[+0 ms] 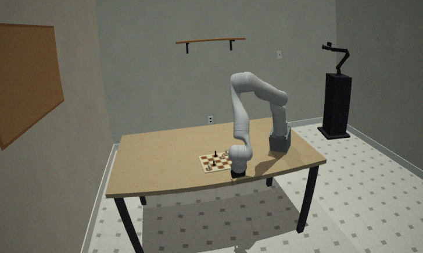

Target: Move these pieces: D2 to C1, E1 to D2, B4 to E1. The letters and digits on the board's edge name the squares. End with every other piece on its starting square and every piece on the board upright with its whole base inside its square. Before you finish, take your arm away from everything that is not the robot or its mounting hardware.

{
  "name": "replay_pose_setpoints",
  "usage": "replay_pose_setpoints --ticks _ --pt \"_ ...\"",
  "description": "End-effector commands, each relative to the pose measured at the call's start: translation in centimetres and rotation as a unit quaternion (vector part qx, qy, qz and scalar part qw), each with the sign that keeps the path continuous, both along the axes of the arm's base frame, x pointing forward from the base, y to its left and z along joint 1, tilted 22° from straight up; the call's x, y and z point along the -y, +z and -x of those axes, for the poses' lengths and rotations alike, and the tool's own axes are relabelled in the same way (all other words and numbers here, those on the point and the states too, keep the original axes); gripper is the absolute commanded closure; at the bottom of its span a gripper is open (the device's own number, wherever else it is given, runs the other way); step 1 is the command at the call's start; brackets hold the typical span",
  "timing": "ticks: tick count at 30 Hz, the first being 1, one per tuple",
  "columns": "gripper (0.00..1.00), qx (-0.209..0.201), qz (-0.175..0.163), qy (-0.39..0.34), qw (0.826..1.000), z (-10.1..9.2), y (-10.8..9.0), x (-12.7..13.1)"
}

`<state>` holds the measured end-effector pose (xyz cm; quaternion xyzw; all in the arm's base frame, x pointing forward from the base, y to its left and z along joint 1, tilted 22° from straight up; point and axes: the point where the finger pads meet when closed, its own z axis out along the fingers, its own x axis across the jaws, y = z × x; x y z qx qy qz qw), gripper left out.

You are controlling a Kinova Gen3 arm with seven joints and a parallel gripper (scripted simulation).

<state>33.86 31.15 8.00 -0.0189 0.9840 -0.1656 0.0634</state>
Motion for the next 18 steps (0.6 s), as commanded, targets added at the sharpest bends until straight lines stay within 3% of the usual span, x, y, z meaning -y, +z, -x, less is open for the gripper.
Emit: replay_pose_setpoints --ticks 1,18 --pt "0.0 0.0 0.005 0.003 1.0 0.17 -0.24 -0.11" --pt "0.0 0.011 0.028 0.008 1.0 -0.12 -0.58 0.27"
